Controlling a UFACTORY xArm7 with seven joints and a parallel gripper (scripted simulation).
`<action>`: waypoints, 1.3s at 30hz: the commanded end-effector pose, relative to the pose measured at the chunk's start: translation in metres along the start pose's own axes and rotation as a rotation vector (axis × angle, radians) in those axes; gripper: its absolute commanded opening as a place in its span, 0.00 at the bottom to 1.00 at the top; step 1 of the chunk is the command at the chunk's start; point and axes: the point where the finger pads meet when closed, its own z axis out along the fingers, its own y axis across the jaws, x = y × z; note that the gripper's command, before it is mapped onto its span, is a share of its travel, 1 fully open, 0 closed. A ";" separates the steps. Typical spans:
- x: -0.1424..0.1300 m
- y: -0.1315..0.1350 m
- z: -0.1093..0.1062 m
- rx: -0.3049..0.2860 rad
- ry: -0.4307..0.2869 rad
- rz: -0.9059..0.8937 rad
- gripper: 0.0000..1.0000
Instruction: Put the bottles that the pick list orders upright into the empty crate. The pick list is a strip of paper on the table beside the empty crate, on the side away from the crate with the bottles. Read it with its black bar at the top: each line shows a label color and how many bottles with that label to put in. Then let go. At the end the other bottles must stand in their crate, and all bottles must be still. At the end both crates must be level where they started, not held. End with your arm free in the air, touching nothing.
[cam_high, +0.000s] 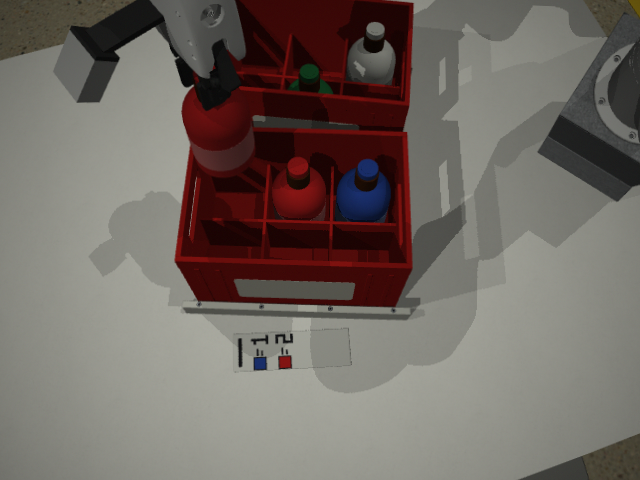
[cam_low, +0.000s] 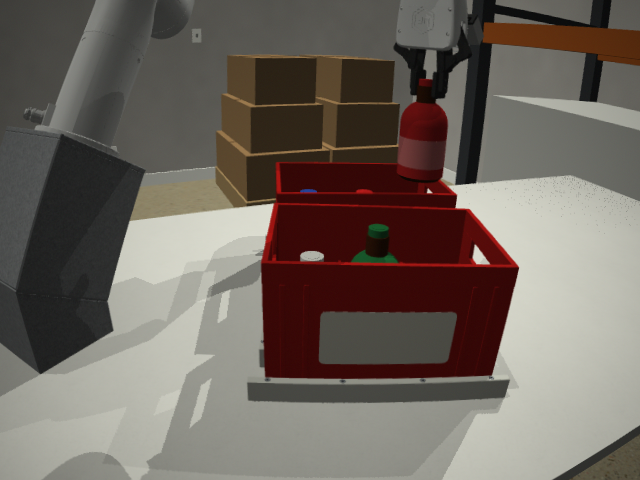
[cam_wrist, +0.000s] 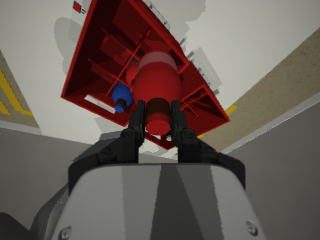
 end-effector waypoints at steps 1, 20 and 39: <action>0.001 0.001 -0.002 -0.004 0.003 0.000 0.00; 0.001 0.001 0.005 -0.004 0.003 0.000 0.00; 0.001 0.001 0.022 -0.004 0.003 0.000 0.00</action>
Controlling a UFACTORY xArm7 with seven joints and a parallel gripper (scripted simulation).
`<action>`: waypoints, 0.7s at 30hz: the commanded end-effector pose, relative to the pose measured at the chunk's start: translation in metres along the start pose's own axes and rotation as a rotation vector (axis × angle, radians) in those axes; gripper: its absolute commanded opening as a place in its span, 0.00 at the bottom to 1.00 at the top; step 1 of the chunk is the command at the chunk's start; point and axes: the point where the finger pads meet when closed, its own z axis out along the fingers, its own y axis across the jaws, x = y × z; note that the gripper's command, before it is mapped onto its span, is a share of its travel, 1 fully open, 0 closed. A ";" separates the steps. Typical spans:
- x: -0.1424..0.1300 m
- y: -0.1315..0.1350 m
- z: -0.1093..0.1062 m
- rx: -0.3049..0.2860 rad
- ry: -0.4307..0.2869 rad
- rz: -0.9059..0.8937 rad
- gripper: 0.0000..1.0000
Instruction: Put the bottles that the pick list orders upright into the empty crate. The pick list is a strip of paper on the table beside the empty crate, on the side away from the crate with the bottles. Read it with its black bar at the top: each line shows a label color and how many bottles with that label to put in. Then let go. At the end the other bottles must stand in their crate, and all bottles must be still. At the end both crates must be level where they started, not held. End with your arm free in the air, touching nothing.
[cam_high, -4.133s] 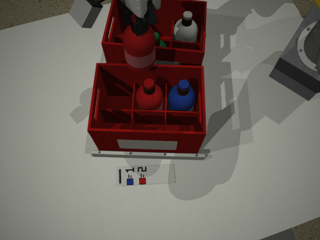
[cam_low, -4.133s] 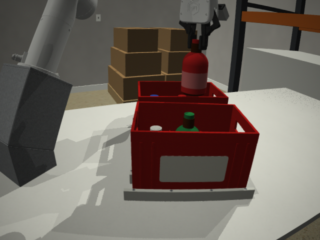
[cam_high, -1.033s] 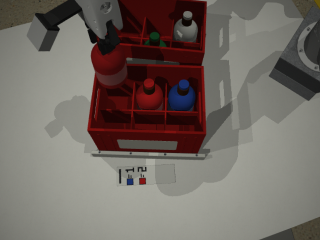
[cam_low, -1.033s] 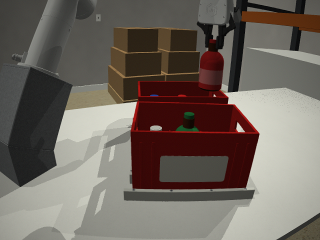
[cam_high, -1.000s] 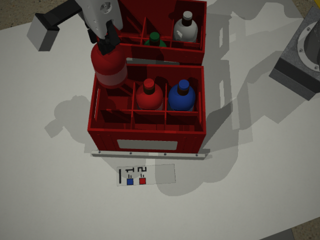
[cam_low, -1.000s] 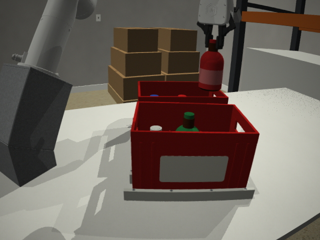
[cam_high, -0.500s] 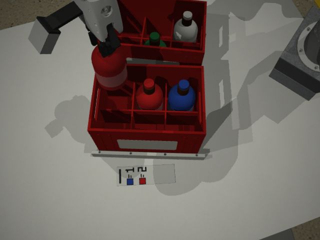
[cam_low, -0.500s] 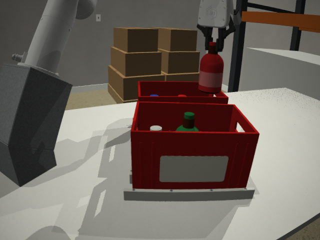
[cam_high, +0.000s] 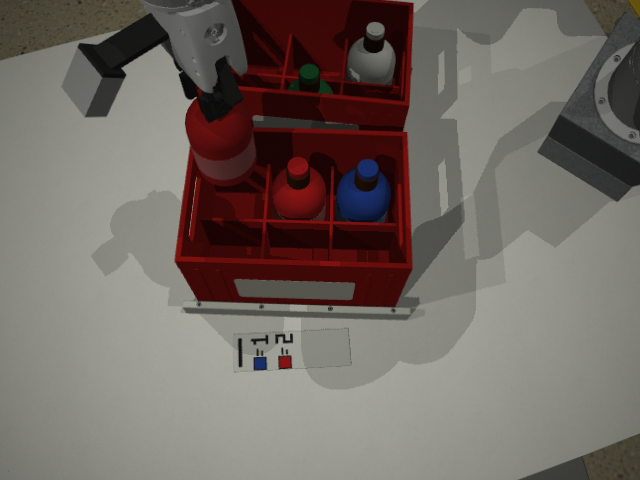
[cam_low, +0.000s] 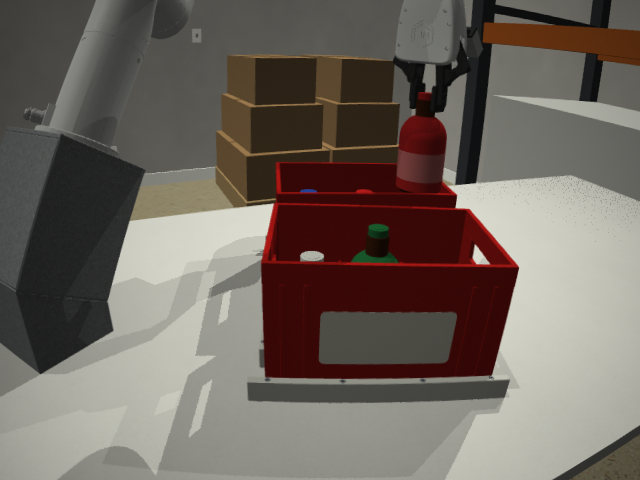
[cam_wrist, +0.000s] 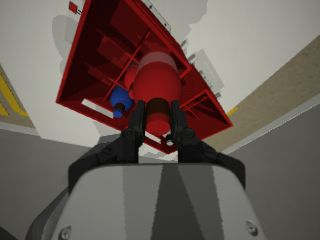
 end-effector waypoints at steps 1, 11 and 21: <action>0.001 0.001 0.002 -0.004 0.003 0.000 0.00; 0.001 0.001 0.012 -0.004 0.003 0.000 0.00; 0.001 0.001 0.020 -0.004 0.003 0.000 0.00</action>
